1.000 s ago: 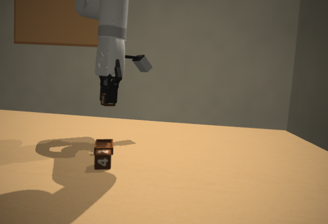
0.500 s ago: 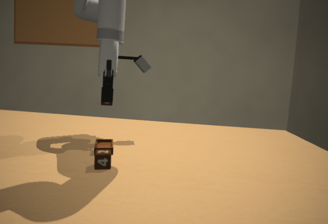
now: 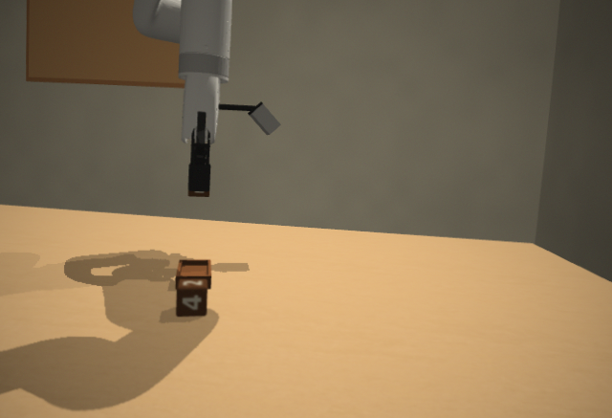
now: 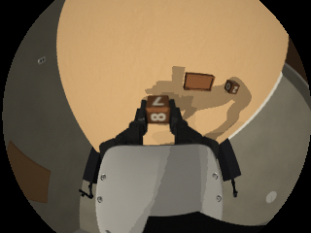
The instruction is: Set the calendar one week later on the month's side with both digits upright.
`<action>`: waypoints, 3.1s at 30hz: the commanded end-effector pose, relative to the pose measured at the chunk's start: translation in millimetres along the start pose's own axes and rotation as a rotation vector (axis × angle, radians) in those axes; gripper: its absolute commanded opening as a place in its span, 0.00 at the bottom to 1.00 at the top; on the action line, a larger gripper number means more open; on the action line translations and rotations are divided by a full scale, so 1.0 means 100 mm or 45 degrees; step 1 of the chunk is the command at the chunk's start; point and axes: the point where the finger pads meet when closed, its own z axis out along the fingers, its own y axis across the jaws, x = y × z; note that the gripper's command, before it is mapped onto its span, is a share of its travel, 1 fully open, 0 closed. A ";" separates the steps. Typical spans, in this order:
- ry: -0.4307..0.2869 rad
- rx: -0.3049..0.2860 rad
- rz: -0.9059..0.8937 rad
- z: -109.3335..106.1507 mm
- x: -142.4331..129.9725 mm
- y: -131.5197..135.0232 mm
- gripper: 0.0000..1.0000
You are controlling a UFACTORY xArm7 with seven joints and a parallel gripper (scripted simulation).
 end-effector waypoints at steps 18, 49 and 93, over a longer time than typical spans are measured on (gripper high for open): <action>0.004 0.003 0.000 0.50 0.00 -0.02 0.29; 0.004 0.003 0.000 0.96 0.00 -0.02 0.29; 0.004 0.003 0.000 0.96 0.00 -0.04 0.29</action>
